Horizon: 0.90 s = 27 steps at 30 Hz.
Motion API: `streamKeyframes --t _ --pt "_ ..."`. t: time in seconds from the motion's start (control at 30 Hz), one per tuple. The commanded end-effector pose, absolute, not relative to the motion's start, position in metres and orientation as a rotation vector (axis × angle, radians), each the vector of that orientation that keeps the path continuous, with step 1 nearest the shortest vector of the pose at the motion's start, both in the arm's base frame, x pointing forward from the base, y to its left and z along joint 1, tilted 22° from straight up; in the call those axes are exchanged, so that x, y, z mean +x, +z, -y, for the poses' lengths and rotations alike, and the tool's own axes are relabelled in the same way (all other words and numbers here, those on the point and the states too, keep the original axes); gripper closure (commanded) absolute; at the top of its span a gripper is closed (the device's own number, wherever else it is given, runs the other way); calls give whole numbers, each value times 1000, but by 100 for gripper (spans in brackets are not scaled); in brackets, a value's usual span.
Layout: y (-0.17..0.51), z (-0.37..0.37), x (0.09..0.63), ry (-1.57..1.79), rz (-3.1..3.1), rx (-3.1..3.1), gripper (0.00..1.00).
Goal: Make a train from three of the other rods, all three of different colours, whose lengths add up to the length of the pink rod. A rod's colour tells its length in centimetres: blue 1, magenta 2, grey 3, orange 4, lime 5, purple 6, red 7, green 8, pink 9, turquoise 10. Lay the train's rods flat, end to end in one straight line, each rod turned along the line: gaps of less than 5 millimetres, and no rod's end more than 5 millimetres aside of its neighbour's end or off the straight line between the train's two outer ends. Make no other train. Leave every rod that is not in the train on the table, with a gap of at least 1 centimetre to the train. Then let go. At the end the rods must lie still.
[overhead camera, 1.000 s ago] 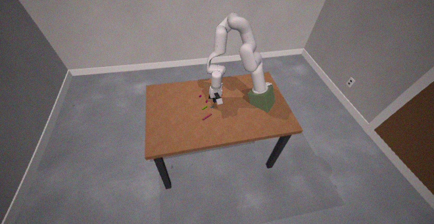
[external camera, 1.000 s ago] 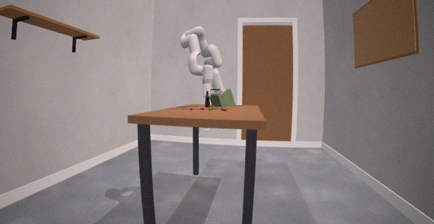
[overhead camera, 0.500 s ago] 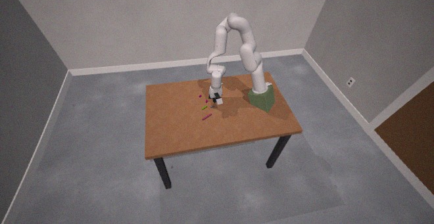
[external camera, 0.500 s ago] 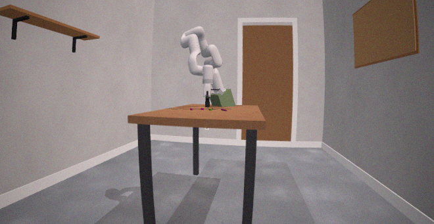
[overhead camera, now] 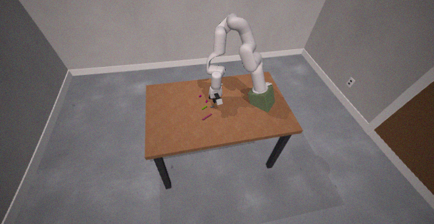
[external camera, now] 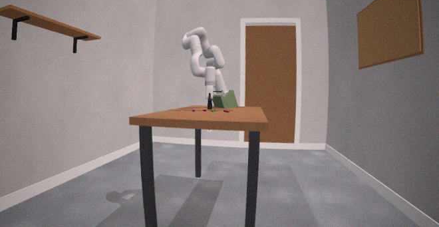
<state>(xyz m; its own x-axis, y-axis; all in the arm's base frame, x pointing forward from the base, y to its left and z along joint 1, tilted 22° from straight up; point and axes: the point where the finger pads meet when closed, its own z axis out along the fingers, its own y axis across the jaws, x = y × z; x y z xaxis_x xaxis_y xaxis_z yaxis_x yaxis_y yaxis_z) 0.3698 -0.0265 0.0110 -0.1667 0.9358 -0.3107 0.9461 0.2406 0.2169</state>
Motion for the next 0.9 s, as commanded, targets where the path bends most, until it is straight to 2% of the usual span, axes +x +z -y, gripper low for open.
streamKeyframes --t 0.0,0.87 --pt "8 27 372 -35 -2142 1727 96" --pt "5 28 373 -35 -2142 1727 96"
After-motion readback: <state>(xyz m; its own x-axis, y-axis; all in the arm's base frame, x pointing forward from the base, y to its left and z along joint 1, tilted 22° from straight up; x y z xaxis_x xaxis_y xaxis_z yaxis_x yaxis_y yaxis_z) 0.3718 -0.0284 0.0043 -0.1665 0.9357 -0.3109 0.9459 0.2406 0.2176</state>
